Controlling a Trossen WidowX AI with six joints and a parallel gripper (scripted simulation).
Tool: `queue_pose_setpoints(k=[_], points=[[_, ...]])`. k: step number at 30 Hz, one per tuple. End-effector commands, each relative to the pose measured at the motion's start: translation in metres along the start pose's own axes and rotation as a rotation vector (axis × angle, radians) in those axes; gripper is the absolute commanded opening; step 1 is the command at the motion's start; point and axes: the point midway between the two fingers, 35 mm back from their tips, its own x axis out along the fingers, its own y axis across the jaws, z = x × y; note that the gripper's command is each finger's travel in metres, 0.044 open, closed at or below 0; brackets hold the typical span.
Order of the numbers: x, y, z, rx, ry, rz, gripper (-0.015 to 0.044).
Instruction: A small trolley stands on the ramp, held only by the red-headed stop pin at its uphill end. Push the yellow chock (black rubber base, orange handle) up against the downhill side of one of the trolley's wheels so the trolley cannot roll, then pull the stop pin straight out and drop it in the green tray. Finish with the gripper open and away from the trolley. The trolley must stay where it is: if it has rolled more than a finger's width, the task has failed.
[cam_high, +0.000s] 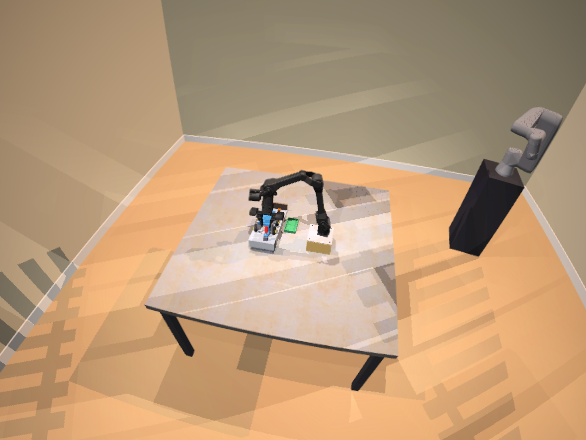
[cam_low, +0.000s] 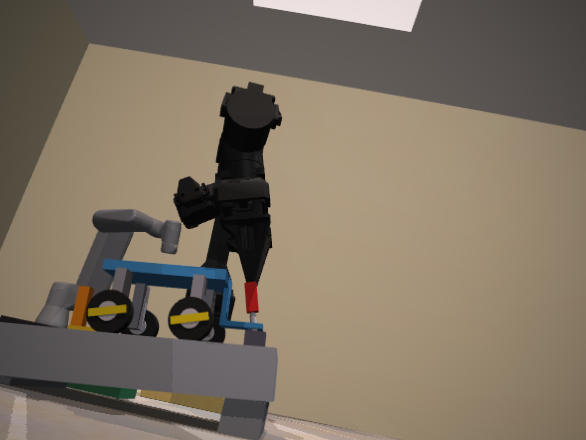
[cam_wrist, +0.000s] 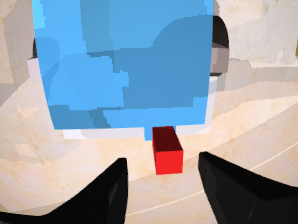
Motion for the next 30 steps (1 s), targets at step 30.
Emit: queue_pose_setpoints(k=[30], points=[[0.035,-0.001,0.000,0.001,0.001,-0.005,0.0138]])
